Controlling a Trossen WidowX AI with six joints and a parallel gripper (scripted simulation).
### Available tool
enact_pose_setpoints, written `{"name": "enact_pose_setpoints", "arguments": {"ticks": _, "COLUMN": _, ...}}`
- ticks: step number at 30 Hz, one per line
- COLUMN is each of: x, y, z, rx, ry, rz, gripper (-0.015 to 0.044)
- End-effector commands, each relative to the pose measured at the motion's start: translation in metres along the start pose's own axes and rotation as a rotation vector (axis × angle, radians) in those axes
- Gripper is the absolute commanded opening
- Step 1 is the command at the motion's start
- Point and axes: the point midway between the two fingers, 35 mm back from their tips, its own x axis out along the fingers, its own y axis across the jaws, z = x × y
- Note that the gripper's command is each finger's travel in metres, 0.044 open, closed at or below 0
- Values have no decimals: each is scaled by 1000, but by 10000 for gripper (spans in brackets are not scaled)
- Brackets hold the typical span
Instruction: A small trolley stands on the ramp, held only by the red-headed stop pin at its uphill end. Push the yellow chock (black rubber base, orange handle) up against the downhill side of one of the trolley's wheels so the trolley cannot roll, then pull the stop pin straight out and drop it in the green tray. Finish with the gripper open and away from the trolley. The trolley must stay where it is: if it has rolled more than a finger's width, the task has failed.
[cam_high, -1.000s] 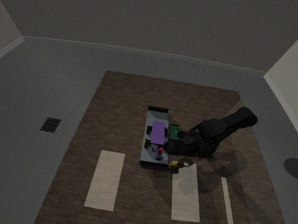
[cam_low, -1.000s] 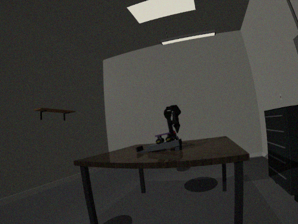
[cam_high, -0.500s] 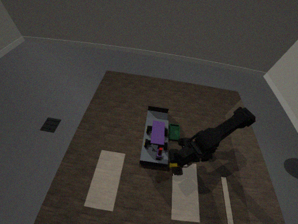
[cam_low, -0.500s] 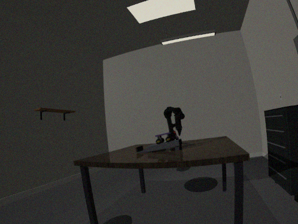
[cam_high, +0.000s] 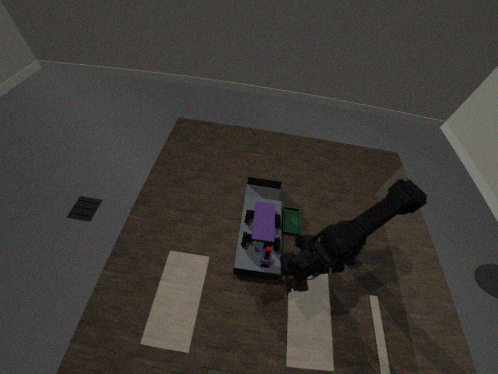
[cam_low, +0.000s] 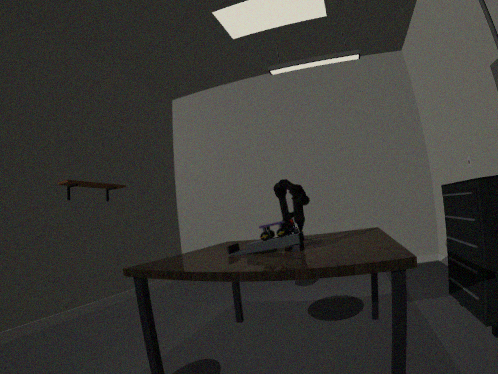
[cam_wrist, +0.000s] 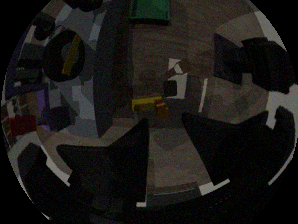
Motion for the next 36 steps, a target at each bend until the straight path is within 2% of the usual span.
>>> {"name": "enact_pose_setpoints", "arguments": {"ticks": 1, "x": 5, "y": 0, "z": 0, "rx": 2, "ry": 2, "rz": -3, "gripper": 190}}
{"name": "enact_pose_setpoints", "arguments": {"ticks": 36, "x": 51, "y": -1, "z": -1, "rx": 2, "ry": 2, "rz": -3, "gripper": 190}}
